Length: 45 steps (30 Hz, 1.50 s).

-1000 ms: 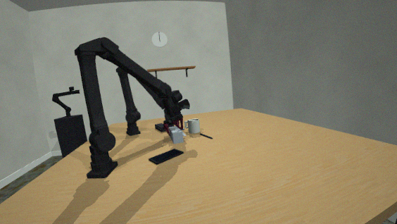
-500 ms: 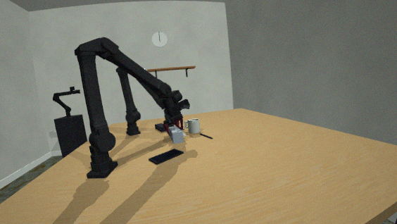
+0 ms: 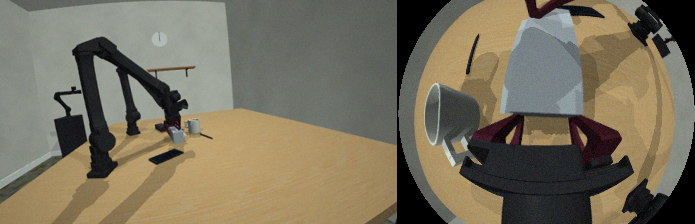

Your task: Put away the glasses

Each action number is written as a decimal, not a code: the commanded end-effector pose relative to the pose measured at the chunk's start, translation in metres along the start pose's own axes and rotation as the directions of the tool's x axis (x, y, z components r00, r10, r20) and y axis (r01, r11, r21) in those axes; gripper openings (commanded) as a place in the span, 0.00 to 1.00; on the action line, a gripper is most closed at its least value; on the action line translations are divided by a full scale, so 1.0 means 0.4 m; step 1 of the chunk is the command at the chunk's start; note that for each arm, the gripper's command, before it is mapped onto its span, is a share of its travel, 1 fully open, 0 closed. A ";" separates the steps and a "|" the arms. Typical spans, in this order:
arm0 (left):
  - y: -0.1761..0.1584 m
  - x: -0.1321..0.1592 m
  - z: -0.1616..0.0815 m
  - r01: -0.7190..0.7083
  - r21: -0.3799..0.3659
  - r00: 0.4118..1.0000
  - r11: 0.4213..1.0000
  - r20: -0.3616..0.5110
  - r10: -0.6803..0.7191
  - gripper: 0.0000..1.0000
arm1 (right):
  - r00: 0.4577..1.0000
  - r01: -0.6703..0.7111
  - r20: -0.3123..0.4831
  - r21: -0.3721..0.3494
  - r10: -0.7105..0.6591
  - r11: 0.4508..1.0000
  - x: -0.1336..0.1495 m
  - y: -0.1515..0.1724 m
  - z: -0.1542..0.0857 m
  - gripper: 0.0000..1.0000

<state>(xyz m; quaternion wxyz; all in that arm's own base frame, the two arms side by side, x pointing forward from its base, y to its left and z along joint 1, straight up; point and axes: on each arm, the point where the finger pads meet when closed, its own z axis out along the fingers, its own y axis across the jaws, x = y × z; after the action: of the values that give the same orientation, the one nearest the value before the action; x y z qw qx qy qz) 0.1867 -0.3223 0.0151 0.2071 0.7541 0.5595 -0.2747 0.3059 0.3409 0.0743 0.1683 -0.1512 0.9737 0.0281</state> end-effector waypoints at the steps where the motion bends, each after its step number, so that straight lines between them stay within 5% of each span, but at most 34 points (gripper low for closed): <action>1: 0.034 -0.013 -0.017 0.021 -0.043 1.000 0.999 0.011 -0.021 0.57 | 1.000 0.017 -0.020 -0.011 -0.017 1.000 0.038 0.021 -0.048 0.00; 7: 0.033 -0.012 -0.017 0.023 -0.041 1.000 0.999 0.010 -0.022 0.57 | 0.999 -0.022 0.033 -0.020 0.023 1.000 -0.040 0.017 -0.109 0.00; 20: 0.033 -0.012 -0.017 0.023 -0.041 1.000 0.999 0.010 -0.022 0.57 | 0.998 -0.013 0.062 -0.038 0.015 0.999 -0.053 0.039 -0.242 0.00; 26: 0.033 -0.012 -0.017 0.023 -0.041 1.000 0.999 0.010 -0.022 0.57 | 1.000 -0.016 0.023 -0.004 0.016 1.000 -0.040 0.026 -0.196 0.00; 30: 0.033 -0.012 -0.017 0.023 -0.041 1.000 0.999 0.010 -0.022 0.57 | 0.996 -0.043 0.078 -0.037 0.046 0.998 -0.087 0.025 -0.232 0.00; 45: 0.033 -0.012 -0.017 0.023 -0.041 1.000 0.999 0.010 -0.022 0.57 | 0.995 -0.044 0.084 -0.038 0.047 0.998 -0.095 0.025 -0.231 0.00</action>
<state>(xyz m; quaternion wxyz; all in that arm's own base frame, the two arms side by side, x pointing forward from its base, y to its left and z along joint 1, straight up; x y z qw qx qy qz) 0.1872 -0.3222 0.0151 0.2062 0.7516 0.5632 -0.2744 0.2874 0.3359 0.1443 0.1754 -0.1483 0.9728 0.0286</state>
